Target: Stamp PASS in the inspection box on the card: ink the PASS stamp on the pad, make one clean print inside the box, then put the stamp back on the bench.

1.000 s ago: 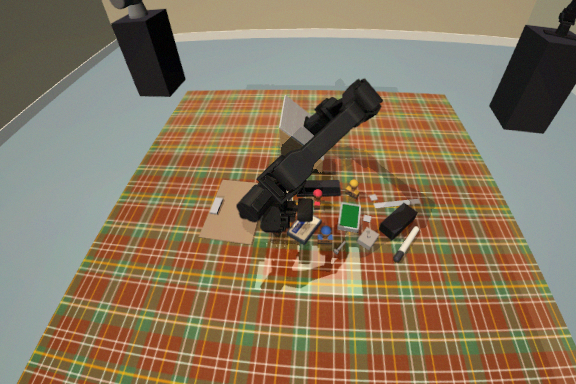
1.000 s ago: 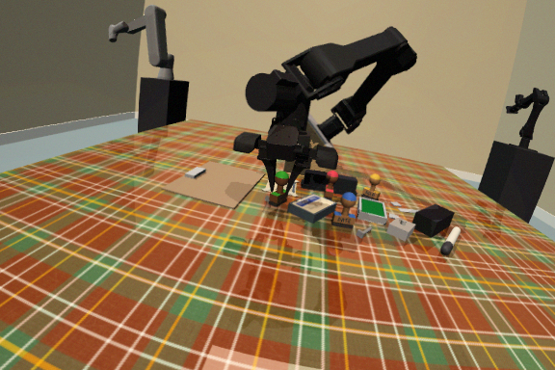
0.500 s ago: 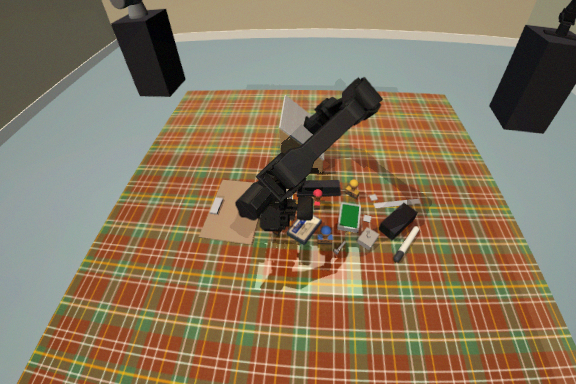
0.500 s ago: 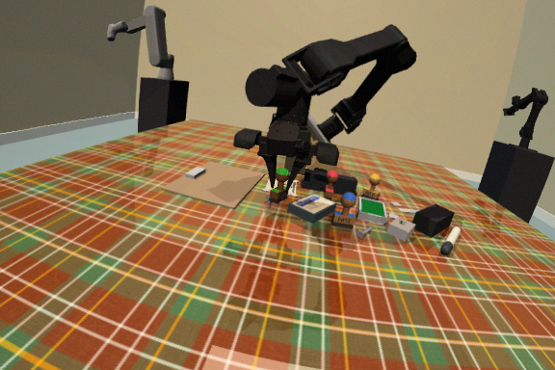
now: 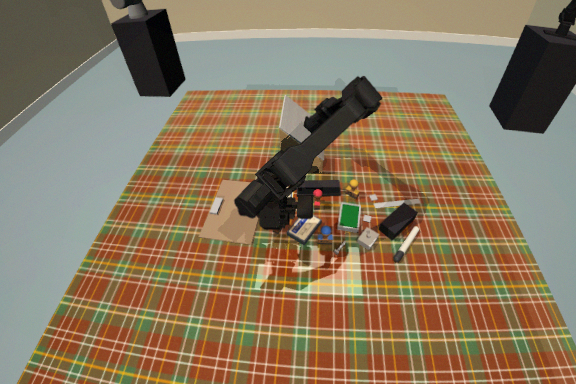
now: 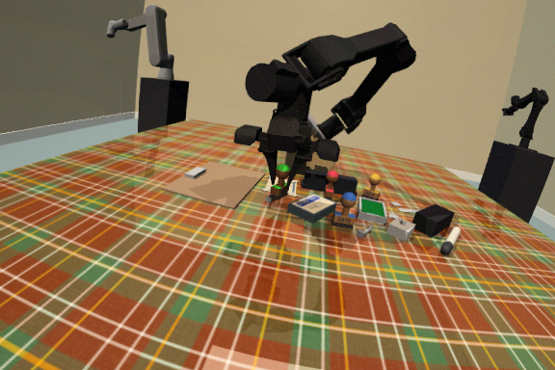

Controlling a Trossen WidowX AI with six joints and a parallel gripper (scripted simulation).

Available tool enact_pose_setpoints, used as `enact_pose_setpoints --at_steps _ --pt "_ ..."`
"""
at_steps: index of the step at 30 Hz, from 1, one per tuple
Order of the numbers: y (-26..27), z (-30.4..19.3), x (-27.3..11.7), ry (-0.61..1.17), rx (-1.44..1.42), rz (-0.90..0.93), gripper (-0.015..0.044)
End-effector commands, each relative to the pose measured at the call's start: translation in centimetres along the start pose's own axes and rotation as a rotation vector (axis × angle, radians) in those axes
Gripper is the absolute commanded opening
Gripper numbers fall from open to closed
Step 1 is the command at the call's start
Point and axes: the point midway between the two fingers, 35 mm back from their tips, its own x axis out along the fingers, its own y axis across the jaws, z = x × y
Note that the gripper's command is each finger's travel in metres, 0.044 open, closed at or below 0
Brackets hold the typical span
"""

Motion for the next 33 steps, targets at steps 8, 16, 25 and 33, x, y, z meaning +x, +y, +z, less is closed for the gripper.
enact_pose_setpoints --at_steps 8,16,25,33 --pt "-0.1 0.2 -0.7 -0.004 -0.006 -0.006 0.0000" --pt "-0.1 0.2 -1.1 -0.004 -0.006 -0.006 0.0000" --pt "-0.1 0.2 -1.6 -0.004 -0.006 -0.007 0.0000" --pt "-0.1 0.2 -2.0 -0.004 -0.006 -0.007 0.0000"
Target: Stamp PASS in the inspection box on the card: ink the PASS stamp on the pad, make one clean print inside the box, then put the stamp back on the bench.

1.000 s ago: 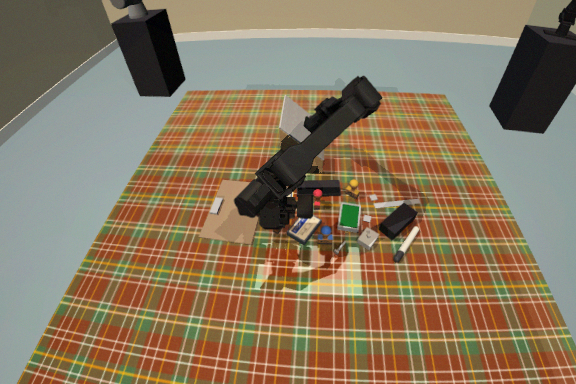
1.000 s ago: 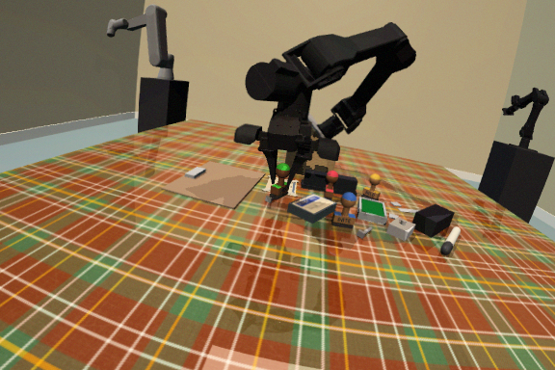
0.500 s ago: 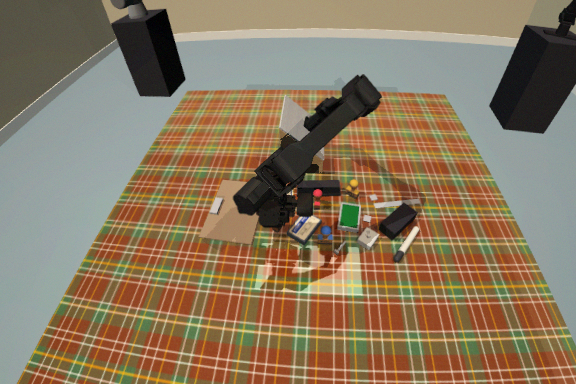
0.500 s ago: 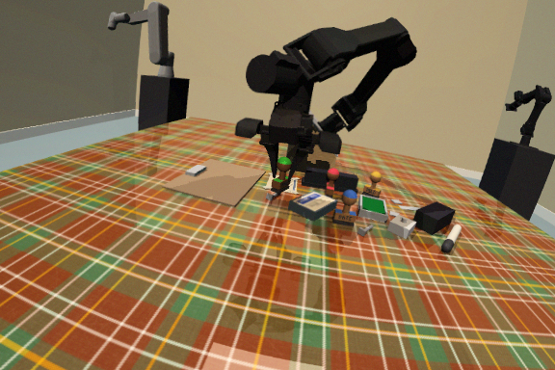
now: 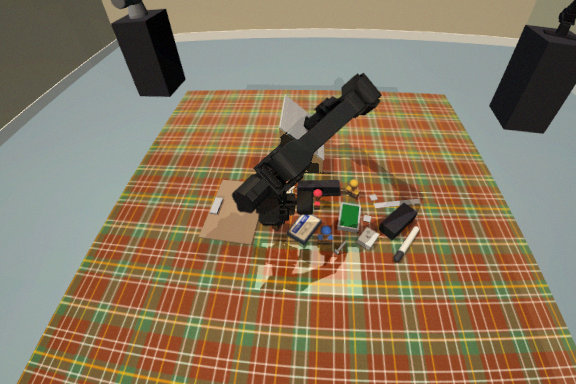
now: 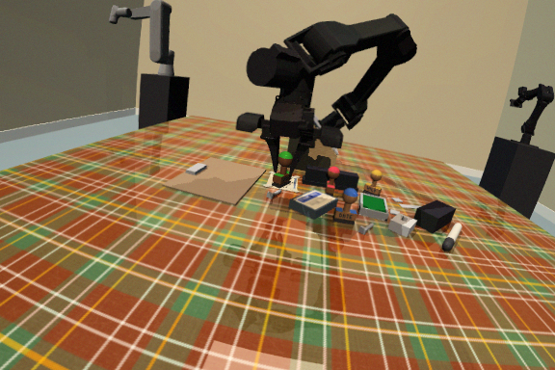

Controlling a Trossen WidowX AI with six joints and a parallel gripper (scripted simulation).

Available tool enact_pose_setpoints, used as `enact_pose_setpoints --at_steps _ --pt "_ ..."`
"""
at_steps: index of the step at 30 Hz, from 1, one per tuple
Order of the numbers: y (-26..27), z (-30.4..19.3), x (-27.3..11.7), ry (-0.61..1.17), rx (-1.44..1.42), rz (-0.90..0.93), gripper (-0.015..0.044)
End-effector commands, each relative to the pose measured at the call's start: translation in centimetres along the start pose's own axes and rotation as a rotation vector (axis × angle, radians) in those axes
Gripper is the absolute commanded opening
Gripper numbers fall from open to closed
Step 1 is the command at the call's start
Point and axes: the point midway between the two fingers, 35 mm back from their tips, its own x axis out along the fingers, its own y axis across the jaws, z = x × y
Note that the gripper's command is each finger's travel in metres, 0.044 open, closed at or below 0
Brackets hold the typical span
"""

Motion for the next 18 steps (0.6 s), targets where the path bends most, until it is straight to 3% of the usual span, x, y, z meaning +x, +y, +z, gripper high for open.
enact_pose_setpoints --at_steps 1,18 --pt "-0.08 0.18 -0.41 -0.004 -0.006 -0.006 0.0000" --pt "-0.07 0.13 -1.25 -0.004 -0.006 -0.006 0.0000"
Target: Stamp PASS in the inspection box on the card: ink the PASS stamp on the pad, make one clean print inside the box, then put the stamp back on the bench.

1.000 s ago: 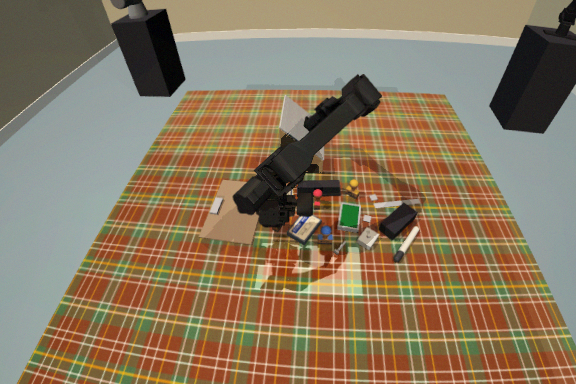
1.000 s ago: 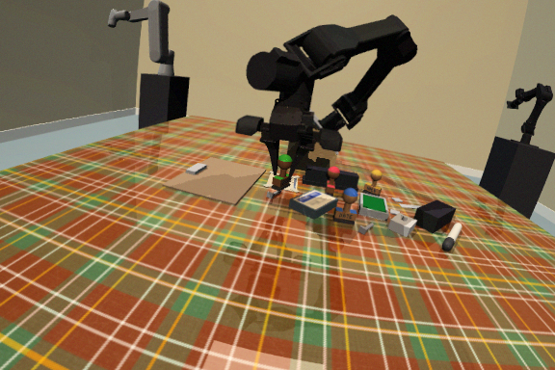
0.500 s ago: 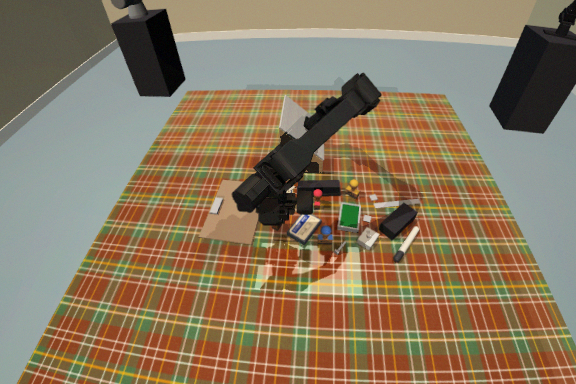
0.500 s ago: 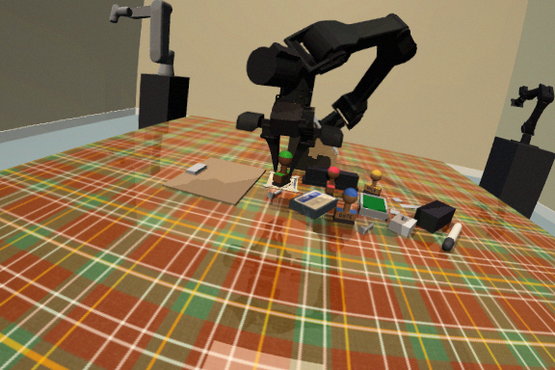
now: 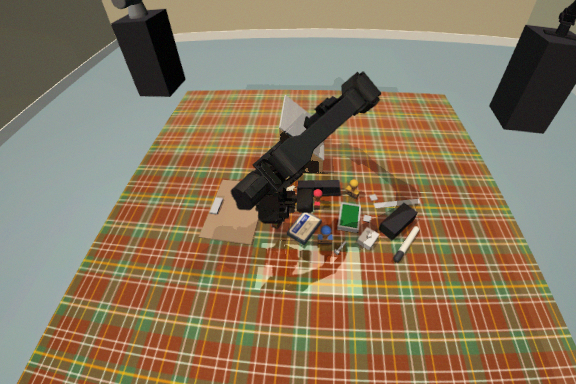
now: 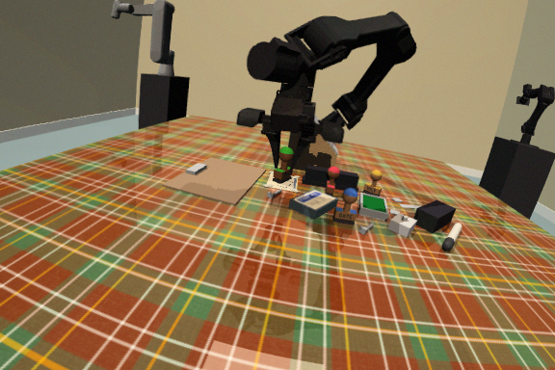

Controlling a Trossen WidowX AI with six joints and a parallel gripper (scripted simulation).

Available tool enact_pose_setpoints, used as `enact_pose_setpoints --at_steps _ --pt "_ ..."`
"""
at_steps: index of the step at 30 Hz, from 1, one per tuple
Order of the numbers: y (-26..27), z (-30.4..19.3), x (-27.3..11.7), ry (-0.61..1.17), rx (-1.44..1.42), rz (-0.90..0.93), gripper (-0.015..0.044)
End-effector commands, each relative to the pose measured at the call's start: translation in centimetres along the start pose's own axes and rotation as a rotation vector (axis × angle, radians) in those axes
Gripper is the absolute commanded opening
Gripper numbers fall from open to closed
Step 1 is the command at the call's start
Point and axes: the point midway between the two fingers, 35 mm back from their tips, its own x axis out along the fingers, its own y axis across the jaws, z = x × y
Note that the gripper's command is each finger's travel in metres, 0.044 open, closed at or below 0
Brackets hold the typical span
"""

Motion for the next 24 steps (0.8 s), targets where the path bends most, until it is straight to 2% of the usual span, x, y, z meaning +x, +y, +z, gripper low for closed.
enact_pose_setpoints --at_steps 1,24 --pt "-0.1 0.2 -0.4 -0.004 -0.006 -0.006 0.0000" --pt "-0.1 0.1 -1.6 -0.004 -0.006 -0.006 0.0000"
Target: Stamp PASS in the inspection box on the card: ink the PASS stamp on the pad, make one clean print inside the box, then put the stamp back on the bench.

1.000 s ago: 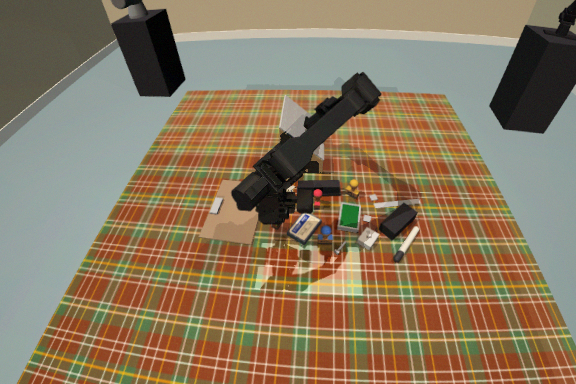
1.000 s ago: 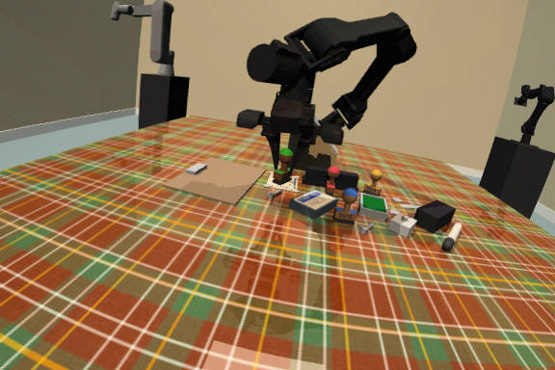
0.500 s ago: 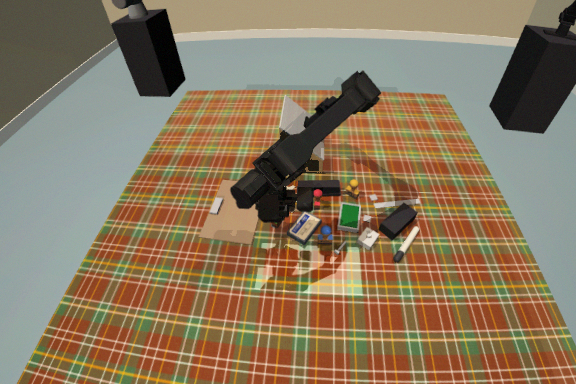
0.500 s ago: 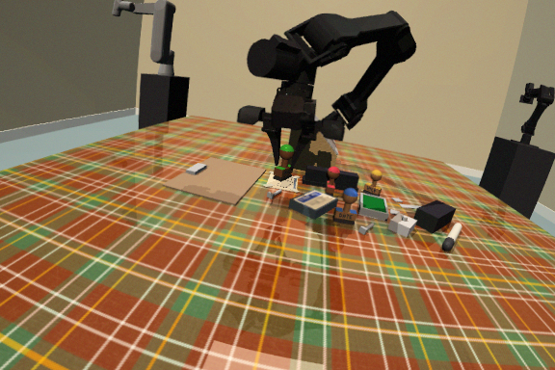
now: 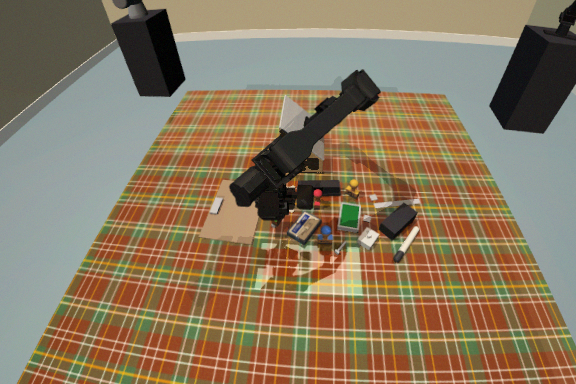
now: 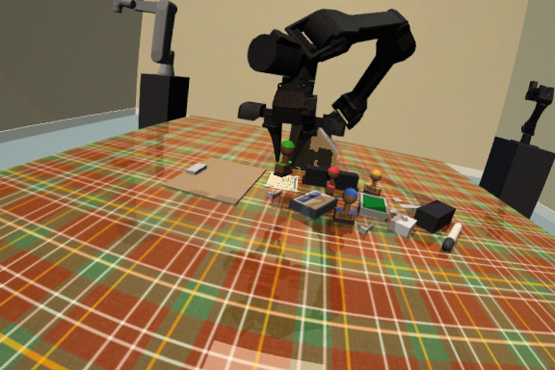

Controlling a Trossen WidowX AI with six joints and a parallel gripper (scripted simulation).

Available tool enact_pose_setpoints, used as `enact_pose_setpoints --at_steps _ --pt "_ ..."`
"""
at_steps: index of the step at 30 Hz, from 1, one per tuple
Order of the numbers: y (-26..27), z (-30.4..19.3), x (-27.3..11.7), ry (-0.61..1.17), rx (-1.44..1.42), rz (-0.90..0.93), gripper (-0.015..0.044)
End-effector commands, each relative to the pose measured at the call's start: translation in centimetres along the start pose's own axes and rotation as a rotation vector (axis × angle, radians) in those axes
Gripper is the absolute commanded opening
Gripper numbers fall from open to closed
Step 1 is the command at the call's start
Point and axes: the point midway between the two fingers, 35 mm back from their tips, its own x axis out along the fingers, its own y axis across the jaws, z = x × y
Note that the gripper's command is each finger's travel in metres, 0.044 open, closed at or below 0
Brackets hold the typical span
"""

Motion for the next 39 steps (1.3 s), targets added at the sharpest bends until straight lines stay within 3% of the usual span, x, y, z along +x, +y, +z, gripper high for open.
enact_pose_setpoints --at_steps 1,9,39 --pt "-0.1 0.1 -0.4 -0.004 -0.006 -0.006 0.0000" --pt "0.3 0.1 -0.7 -0.004 -0.006 -0.007 0.0000" --pt "16.8 -3.6 -1.0 -0.003 -0.002 -0.006 0.0000"
